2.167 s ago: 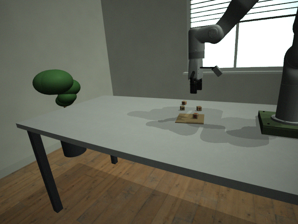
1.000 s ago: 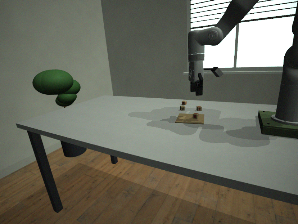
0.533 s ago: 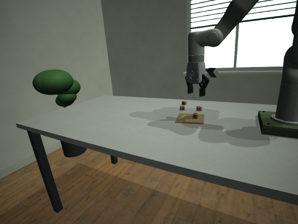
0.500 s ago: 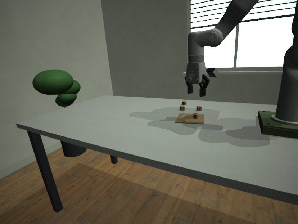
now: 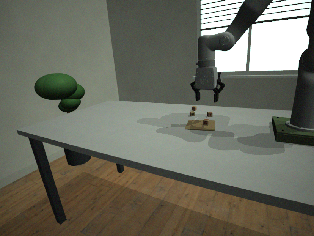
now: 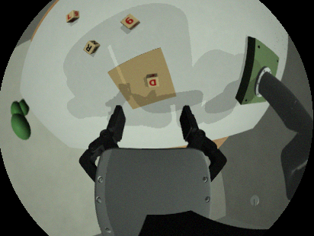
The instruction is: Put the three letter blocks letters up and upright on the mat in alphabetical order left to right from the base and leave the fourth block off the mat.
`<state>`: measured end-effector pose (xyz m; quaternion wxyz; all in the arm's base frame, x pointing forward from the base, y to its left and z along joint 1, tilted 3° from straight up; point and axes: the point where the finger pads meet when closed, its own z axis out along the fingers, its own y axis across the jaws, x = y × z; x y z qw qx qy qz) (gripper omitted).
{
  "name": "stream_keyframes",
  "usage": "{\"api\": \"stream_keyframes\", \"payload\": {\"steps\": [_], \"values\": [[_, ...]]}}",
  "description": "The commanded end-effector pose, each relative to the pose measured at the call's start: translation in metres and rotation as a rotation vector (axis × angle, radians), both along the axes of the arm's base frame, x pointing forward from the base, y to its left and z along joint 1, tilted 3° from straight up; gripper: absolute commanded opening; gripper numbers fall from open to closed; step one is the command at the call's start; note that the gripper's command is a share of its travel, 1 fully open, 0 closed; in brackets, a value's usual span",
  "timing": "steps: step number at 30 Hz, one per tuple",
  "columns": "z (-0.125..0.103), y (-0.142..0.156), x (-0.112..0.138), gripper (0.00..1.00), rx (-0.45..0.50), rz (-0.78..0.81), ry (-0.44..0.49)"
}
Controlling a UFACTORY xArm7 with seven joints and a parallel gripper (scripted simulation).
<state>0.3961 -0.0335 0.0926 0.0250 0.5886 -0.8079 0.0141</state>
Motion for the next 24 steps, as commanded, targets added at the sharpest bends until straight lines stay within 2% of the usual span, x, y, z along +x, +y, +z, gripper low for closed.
{"api": "stream_keyframes", "payload": {"steps": [1, 8, 10, 11, 24], "values": [[-0.001, 0.000, 0.001, 1.00, 0.013, 0.138, 0.002], [-0.004, 0.000, 0.001, 1.00, 0.017, 0.340, 0.012], [-0.004, 0.000, 0.001, 1.00, 0.017, 0.340, 0.012], [-0.005, 0.000, 0.001, 1.00, 0.019, 0.424, 0.016], [-0.011, 0.000, 0.001, 1.00, 0.026, 0.784, 0.033]]}}
